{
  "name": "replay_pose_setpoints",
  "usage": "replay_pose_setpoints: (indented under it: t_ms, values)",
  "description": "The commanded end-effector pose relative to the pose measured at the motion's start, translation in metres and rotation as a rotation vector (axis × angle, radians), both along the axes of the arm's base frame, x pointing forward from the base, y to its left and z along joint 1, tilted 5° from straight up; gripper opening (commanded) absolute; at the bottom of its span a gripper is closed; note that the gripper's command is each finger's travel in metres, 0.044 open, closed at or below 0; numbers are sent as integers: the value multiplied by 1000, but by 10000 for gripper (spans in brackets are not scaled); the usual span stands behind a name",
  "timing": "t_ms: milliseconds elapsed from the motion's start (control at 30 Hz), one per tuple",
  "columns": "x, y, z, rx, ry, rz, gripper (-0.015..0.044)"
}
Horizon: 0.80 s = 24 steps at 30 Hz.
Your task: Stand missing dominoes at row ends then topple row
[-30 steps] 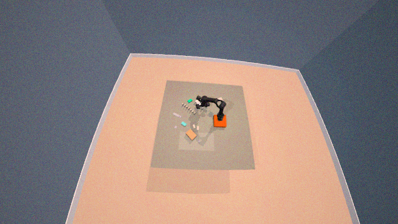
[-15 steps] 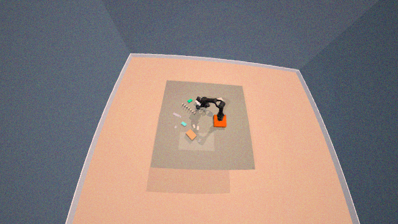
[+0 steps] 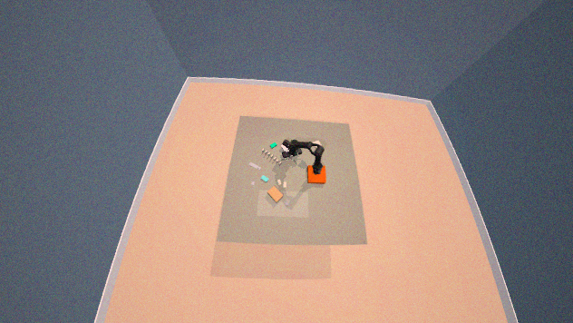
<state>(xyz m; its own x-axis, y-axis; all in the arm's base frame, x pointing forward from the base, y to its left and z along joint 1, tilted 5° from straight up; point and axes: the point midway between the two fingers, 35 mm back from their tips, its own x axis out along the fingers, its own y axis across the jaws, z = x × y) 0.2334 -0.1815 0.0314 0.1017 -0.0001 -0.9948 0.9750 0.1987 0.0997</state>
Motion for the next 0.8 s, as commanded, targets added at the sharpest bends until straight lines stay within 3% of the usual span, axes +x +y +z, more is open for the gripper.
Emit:
replay_pose_setpoints:
  t_ms: [0, 233, 533, 767]
  values:
    - [0, 1, -1, 5, -3, -5, 107]
    - [1, -1, 8, 4, -3, -4, 107]
    - [-13, -1, 133, -1, 0, 0, 107]
    - [-6, 5, 136, -4, 0, 40, 107]
